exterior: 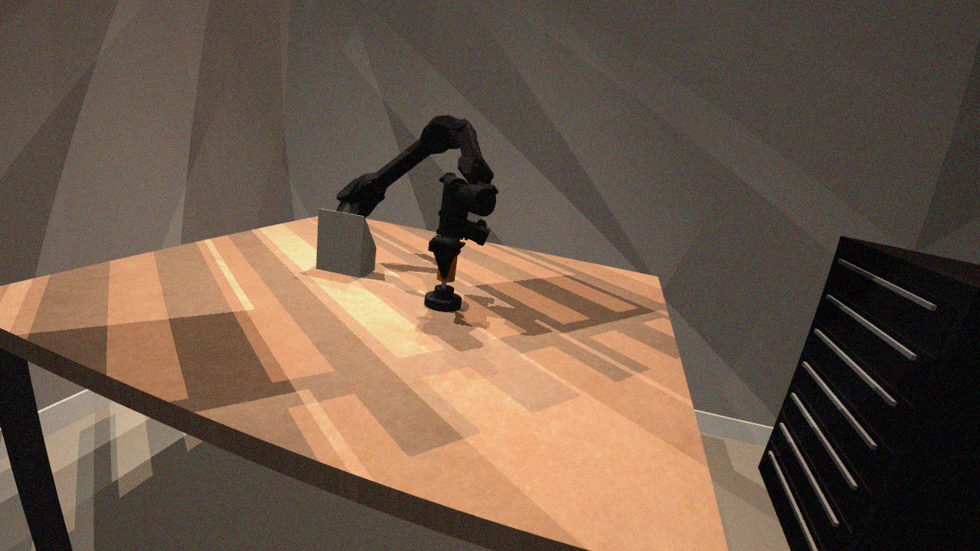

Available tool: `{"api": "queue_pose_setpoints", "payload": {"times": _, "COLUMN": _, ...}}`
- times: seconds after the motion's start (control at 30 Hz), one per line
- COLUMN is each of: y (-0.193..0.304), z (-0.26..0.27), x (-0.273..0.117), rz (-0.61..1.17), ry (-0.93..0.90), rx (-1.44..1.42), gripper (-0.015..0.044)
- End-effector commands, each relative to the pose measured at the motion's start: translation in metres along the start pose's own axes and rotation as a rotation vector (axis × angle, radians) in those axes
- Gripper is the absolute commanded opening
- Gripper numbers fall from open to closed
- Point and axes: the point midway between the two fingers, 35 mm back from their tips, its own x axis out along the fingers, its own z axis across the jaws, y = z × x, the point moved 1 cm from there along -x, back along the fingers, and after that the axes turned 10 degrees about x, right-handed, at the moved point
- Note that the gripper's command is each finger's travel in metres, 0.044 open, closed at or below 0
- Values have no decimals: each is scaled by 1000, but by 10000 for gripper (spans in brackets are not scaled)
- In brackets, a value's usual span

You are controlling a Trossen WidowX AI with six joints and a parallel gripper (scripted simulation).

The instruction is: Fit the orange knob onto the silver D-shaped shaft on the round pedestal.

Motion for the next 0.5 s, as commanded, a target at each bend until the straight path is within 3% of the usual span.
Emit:
{"api": "queue_pose_setpoints", "payload": {"times": 0.0, "y": -1, "z": 1, "x": -2, "rz": -6, "ry": -3, "rx": -1, "gripper": 0}}
{"api": "queue_pose_setpoints", "payload": {"times": 0.47, "y": -1, "z": 0, "x": 0, "rz": -6, "ry": -3, "rx": -1, "gripper": 0}}
